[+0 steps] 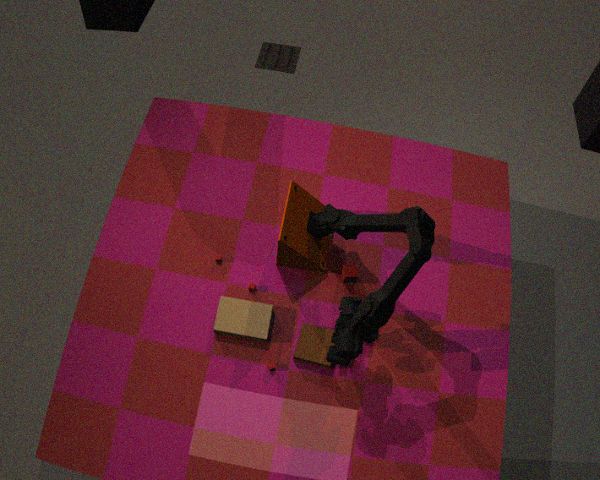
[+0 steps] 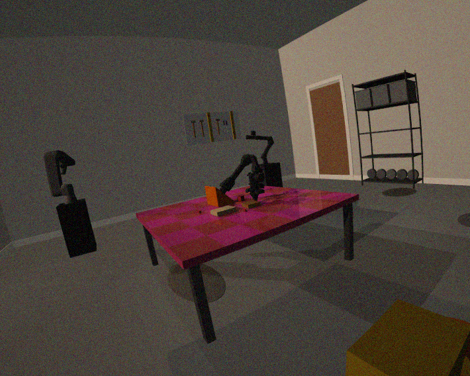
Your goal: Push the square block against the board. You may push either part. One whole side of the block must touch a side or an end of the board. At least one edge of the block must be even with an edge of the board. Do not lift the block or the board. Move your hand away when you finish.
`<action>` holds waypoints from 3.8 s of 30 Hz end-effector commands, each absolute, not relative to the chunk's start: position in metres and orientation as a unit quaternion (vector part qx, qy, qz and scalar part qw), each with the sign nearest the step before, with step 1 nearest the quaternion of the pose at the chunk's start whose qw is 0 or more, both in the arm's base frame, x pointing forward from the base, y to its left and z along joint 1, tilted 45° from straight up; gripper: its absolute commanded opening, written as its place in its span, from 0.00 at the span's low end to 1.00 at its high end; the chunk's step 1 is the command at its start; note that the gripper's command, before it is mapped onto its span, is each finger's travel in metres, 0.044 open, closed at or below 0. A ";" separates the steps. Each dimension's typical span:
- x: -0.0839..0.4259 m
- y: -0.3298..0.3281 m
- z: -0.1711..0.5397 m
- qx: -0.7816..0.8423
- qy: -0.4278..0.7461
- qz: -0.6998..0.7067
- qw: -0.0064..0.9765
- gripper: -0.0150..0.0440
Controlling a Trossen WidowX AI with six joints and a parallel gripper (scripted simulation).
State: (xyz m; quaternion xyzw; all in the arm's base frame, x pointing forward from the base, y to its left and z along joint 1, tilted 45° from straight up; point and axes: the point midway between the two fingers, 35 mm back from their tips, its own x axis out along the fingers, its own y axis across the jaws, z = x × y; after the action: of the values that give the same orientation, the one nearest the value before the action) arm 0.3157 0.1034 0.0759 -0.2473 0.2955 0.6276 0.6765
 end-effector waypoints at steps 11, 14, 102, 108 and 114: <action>0.313 0.087 0.052 -0.243 0.303 0.630 0.672 0.25; 0.313 0.083 0.049 -0.243 0.303 0.630 0.672 0.25; 0.400 0.023 0.076 0.114 0.568 0.402 0.709 0.25; 0.413 0.011 0.062 0.184 0.608 0.342 0.693 0.25; 0.425 -0.001 0.049 0.252 0.639 0.281 0.670 0.25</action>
State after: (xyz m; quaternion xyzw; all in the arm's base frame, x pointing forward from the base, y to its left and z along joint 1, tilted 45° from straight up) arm 0.4194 0.0049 0.0611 0.2168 0.6180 0.3140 0.6874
